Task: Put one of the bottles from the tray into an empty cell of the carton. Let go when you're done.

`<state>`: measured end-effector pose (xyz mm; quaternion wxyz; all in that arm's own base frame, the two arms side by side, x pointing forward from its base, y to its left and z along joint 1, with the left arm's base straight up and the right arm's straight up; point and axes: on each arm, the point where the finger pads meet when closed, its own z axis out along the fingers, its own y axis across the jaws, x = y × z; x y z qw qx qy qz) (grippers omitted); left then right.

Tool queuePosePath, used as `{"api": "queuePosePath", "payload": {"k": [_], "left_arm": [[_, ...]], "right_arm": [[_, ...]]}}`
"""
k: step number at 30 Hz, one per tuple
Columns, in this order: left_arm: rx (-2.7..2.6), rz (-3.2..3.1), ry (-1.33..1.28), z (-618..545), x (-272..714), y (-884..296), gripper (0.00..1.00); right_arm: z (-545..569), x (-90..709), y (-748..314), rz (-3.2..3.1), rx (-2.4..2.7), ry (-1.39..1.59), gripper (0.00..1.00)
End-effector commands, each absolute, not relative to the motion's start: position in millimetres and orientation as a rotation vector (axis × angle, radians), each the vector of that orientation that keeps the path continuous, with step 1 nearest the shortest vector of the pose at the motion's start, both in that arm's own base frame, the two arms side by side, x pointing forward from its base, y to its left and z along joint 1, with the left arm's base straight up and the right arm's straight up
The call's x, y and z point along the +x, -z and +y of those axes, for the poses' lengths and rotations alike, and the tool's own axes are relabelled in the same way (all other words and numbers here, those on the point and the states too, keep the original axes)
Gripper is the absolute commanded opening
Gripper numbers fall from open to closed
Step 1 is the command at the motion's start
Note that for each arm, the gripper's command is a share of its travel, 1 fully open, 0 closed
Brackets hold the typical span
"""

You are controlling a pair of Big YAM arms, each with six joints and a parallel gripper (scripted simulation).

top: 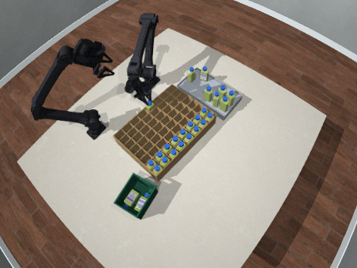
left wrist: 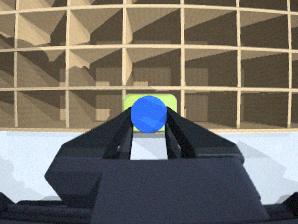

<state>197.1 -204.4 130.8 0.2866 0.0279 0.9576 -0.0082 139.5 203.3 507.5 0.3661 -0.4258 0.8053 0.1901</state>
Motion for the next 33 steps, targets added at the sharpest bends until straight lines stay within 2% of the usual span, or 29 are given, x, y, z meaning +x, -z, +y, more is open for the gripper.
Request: {"api": "queuePosePath", "payload": {"k": [1,18,22,27,28,33], "left_arm": [[0.062,2.536,0.05,-212.0,201.3,-127.7,0.22],[0.054,2.529,0.076,-217.3,203.4,-117.3,0.22],[0.055,2.529,0.074,-216.4,203.0,-116.5,0.67],[0.055,2.529,0.073,-212.6,202.0,-115.2,0.67],[0.048,2.519,0.09,-214.7,205.2,-124.3,0.78],[0.039,2.504,0.121,-214.9,209.3,-143.5,0.8]], "right_arm": [[196.9,139.6,-536.2,2.038,-1.051,-0.509,1.0],[196.9,139.6,-536.2,2.038,-1.051,-0.509,1.0],[196.9,139.6,-536.2,2.038,-1.051,-0.509,1.0],[196.9,139.6,-536.2,2.038,-1.051,-0.509,1.0],[196.9,139.6,-536.2,2.038,-1.051,-0.509,1.0],[196.9,139.6,-536.2,2.038,-1.051,-0.509,1.0]]}}
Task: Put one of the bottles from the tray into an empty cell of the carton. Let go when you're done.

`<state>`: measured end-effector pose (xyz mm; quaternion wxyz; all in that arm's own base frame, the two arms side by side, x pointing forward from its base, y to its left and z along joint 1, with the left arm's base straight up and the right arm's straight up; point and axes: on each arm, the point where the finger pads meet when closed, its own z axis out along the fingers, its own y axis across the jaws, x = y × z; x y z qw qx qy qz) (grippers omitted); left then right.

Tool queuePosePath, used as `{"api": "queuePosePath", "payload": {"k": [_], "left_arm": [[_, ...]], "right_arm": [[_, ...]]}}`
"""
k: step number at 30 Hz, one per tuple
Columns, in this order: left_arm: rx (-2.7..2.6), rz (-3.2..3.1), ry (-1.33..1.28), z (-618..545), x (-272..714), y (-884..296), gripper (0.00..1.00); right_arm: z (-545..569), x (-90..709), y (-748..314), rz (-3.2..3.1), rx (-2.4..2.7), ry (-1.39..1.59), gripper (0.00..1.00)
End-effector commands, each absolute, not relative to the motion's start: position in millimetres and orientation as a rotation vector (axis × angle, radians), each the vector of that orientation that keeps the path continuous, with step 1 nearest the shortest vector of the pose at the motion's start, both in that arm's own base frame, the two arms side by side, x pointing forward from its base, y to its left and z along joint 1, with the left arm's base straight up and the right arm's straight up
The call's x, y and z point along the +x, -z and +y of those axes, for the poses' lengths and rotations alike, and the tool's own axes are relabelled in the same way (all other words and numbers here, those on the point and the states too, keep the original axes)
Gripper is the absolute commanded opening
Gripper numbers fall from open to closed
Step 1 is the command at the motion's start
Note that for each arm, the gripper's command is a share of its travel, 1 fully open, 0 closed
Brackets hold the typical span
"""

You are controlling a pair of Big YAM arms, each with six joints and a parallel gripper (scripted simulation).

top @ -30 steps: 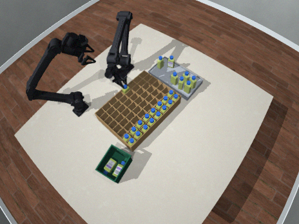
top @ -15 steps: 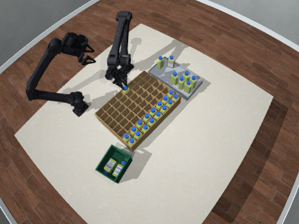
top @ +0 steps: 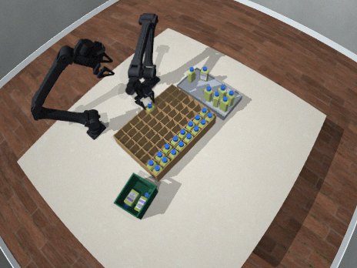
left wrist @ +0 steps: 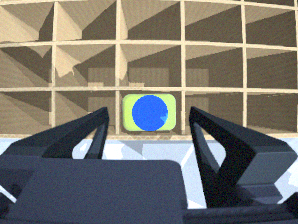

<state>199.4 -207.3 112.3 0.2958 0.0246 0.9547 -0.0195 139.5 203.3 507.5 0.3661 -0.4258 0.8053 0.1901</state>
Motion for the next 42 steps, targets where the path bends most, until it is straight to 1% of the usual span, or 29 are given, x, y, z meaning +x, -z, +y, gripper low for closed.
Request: {"api": "queuePosePath", "payload": {"k": [1,6,7,8,20,27,42], "left_arm": [[0.035,2.497,0.133,-215.2,209.9,-148.8,0.8],[0.029,2.488,0.164,-217.8,197.5,-167.1,0.8],[0.029,2.488,0.165,-218.0,196.3,-169.2,0.91],[0.028,2.488,0.166,-217.8,194.7,-171.5,1.0],[0.045,2.496,0.16,-214.8,166.6,-209.4,1.0],[0.095,2.5,0.054,-214.0,196.1,-175.4,1.0],[0.043,2.501,0.058,-213.8,205.4,-169.1,1.0]], "right_arm": [[196.9,139.6,-536.2,2.038,-1.051,-0.509,1.0],[196.9,139.6,-536.2,2.038,-1.051,-0.509,1.0],[196.9,139.6,-536.2,2.038,-1.051,-0.509,1.0],[196.9,139.6,-536.2,2.038,-1.051,-0.509,1.0],[196.9,139.6,-536.2,2.038,-1.051,-0.509,1.0],[196.9,139.6,-536.2,2.038,-1.051,-0.509,1.0],[196.9,139.6,-536.2,2.038,-1.051,-0.509,1.0]]}}
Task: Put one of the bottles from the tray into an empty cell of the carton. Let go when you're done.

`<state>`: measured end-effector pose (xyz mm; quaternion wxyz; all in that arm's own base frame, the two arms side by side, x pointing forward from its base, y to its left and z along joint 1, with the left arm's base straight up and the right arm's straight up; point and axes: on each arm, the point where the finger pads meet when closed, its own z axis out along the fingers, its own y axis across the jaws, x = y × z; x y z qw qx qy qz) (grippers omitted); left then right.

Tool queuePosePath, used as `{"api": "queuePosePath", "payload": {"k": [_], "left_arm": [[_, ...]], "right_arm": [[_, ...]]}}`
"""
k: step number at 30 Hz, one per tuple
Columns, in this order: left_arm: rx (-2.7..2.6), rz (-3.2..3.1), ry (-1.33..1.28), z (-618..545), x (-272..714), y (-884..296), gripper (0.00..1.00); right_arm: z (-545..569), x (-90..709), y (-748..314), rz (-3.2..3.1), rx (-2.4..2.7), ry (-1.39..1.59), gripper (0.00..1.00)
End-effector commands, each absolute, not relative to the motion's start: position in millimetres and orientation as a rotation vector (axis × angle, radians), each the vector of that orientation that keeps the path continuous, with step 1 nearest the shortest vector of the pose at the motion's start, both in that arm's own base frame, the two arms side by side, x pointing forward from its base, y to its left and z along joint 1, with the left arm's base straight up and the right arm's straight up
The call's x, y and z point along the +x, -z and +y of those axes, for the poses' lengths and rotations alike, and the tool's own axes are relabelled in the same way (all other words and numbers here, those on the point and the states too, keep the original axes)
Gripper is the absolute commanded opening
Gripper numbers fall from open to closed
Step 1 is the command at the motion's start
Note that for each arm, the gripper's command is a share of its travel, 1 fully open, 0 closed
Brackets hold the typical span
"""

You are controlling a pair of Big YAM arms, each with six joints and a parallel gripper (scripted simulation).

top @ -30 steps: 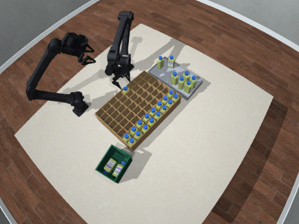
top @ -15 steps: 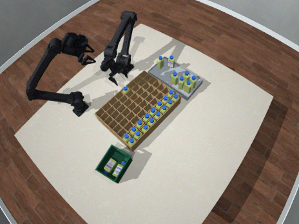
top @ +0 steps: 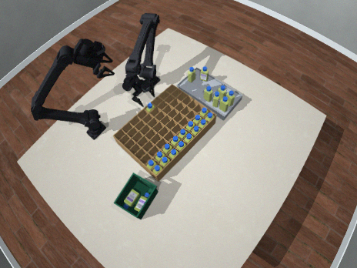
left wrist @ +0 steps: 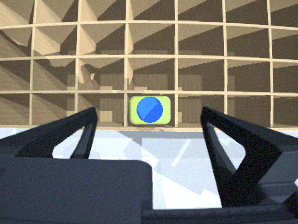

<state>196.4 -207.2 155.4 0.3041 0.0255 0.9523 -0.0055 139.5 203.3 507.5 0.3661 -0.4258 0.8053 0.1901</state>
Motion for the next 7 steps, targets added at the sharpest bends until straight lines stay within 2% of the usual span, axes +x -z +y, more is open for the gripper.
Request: {"api": "queuePosePath", "payload": {"k": [1,7], "left_arm": [[0.043,2.501,0.058,-213.8,205.4,-169.1,1.0],[0.06,2.504,0.05,-214.0,202.3,-168.5,1.0]], "right_arm": [[196.9,139.6,-536.2,2.038,-1.051,-0.509,1.0],[196.9,139.6,-536.2,2.038,-1.051,-0.509,1.0]]}}
